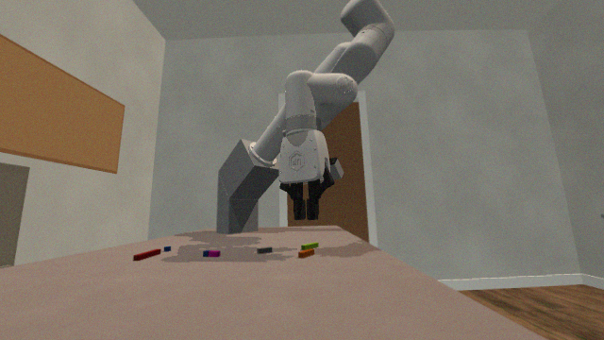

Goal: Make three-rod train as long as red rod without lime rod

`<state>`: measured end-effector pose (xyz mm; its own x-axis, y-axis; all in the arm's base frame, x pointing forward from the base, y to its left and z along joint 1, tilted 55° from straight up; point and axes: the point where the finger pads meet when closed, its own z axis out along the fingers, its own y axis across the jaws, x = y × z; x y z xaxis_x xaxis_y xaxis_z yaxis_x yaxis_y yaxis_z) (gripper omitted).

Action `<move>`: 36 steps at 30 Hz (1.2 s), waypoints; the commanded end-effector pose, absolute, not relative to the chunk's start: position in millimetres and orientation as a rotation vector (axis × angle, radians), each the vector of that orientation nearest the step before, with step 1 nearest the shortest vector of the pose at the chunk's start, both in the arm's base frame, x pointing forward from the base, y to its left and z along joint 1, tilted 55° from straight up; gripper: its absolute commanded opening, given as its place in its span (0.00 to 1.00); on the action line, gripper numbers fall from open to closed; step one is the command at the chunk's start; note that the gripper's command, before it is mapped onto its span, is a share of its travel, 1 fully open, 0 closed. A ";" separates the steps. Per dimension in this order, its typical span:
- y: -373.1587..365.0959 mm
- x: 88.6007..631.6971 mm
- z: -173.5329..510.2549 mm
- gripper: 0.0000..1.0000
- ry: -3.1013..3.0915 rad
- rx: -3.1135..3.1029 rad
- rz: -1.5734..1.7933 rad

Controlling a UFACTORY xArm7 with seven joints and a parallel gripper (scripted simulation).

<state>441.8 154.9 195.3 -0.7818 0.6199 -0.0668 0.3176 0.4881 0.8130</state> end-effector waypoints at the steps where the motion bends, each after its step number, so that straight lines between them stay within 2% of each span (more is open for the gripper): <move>1: 154.3 442.8 195.5 0.24 2.384 0.787 1.195; 36: 177.7 465.2 172.5 0.24 2.384 0.787 1.193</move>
<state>461.6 175.8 175.0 -0.7819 0.6197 -0.0671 0.3182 0.4893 0.8120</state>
